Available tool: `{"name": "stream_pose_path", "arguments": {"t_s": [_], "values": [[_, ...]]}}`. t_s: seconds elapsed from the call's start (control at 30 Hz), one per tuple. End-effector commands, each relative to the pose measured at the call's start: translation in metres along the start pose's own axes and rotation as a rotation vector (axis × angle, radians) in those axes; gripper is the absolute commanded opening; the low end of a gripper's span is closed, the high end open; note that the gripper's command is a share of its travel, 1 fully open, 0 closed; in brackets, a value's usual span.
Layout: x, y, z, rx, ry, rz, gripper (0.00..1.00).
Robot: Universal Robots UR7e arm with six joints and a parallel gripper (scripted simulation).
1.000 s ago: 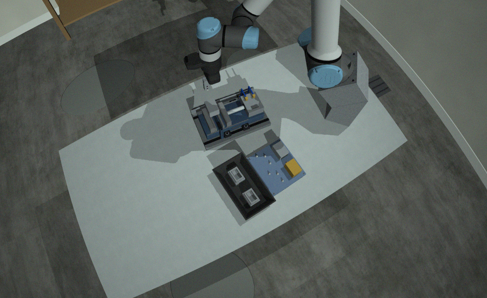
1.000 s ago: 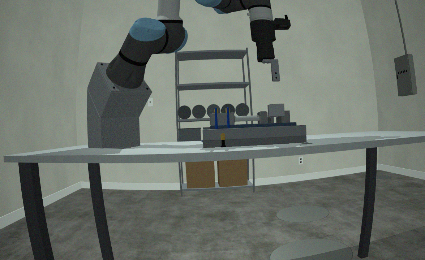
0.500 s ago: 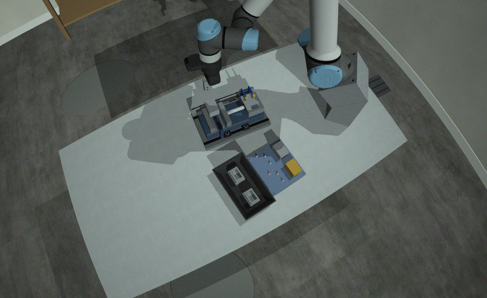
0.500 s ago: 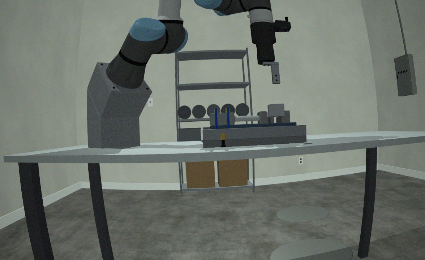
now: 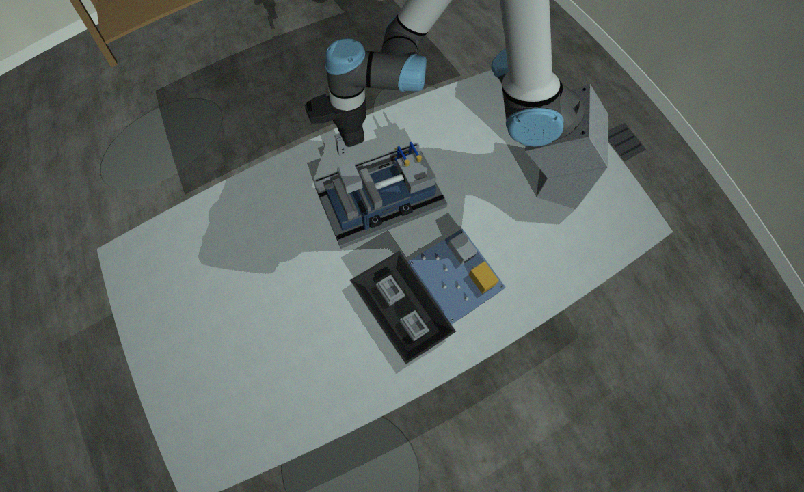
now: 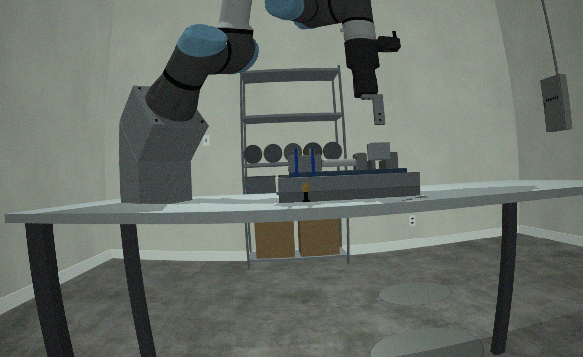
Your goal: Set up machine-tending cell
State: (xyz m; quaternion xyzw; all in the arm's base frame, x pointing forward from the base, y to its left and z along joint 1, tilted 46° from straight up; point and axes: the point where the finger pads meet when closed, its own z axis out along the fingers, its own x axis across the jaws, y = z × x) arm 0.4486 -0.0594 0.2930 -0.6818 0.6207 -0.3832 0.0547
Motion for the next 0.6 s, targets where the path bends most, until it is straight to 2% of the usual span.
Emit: {"name": "stream_pose_path", "arguments": {"t_s": [0.0,0.57], "values": [[0.000,0.000,0.009,0.002,0.001,0.000,0.00],[0.001,0.000,0.029,0.002,0.001,0.000,0.00]]}}
